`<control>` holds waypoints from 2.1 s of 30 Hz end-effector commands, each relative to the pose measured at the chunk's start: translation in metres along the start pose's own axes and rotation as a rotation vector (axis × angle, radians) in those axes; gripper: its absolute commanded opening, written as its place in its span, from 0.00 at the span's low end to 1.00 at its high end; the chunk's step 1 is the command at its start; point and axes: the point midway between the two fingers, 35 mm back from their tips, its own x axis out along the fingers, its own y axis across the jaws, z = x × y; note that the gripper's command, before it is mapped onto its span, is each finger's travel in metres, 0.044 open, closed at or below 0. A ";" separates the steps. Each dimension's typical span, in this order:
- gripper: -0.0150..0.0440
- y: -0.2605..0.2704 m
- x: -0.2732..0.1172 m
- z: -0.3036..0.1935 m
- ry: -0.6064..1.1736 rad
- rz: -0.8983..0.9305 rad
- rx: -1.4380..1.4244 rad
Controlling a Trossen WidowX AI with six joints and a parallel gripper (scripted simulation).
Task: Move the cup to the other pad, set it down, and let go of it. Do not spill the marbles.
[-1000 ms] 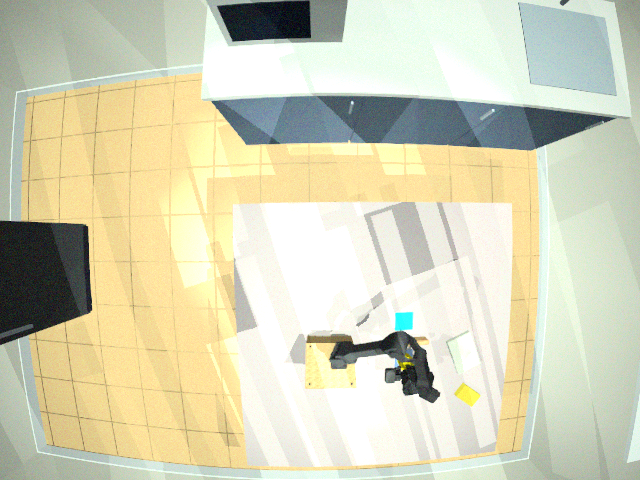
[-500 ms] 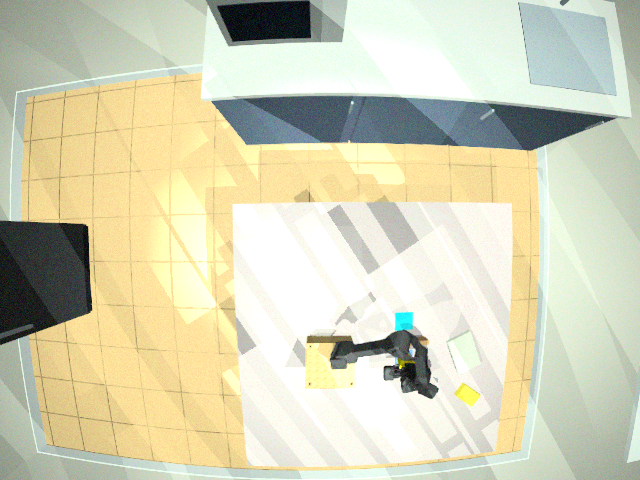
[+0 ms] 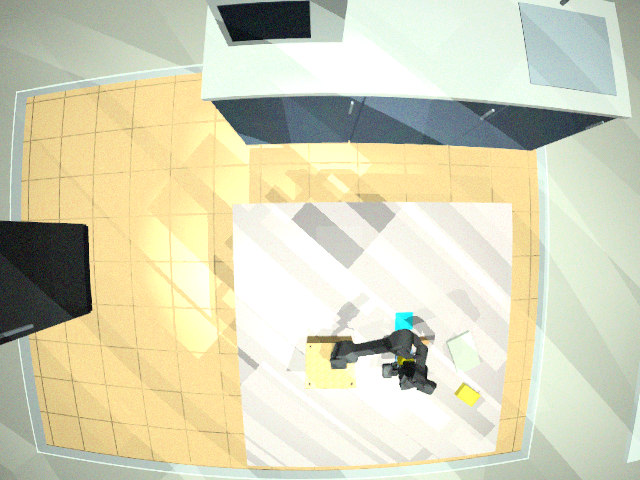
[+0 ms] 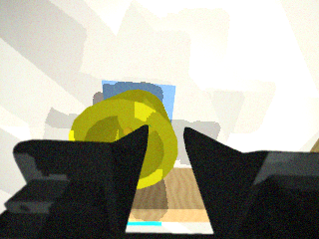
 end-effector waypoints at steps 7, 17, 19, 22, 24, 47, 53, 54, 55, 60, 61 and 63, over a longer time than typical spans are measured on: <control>0.48 -0.001 0.002 0.000 0.001 -0.001 0.000; 0.37 -0.001 0.002 0.000 0.001 -0.001 0.000; 0.34 -0.001 0.002 0.000 0.001 -0.001 0.000; 0.31 -0.001 0.002 0.000 0.001 -0.001 0.000; 0.29 -0.001 0.002 0.000 0.001 -0.001 0.000; 0.25 0.002 -0.074 0.002 -0.001 0.002 0.005; 0.25 0.001 -0.084 0.002 0.001 0.002 0.005; 0.25 0.001 -0.080 0.002 0.003 0.005 0.010; 0.25 0.001 -0.080 0.002 0.003 0.005 0.010; 0.25 0.001 -0.080 0.002 0.003 0.005 0.010; 0.25 0.001 -0.080 0.002 0.003 0.005 0.010; 0.25 0.001 -0.080 0.002 0.003 0.005 0.010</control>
